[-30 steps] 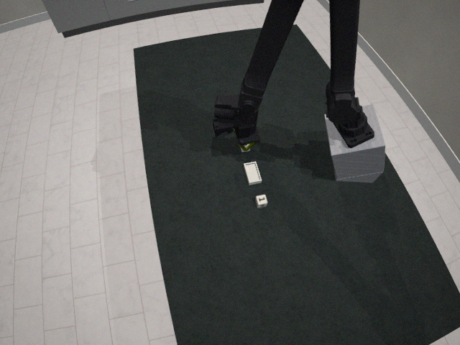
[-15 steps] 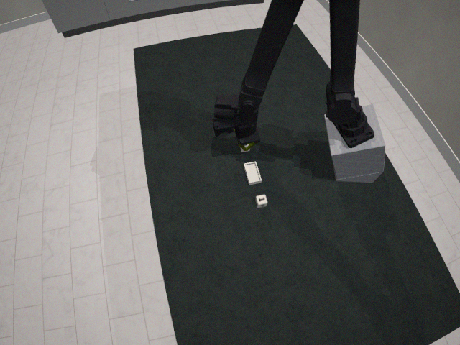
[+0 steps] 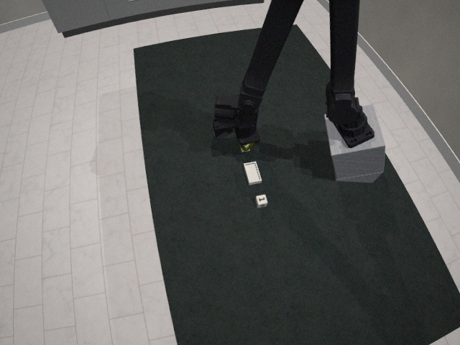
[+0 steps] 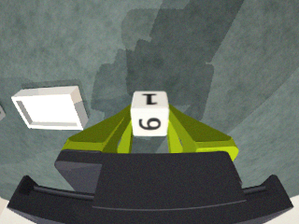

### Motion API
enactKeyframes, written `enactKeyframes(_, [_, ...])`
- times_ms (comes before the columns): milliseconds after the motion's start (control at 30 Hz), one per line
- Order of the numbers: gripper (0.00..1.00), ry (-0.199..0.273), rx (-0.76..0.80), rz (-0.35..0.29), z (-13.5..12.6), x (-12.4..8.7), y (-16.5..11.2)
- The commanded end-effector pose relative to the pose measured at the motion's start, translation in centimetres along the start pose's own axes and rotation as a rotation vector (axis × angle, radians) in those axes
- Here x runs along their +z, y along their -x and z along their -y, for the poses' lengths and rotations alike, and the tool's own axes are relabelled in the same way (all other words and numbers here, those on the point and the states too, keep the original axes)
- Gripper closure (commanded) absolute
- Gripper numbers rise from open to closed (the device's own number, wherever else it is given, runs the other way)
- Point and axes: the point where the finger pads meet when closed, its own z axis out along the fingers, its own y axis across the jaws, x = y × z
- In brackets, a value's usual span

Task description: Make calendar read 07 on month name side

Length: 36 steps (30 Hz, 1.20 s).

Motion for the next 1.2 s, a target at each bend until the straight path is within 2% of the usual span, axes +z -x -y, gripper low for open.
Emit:
enactKeyframes(0, [0.74,-0.005,0.002,0.018,-0.05,0.01,0.73])
enactKeyframes(1133, [0.74,-0.005,0.002,0.018,-0.05,0.01,0.73])
enactKeyframes(1167, [0.71,-0.005,0.002,0.018,-0.05,0.01,0.73])
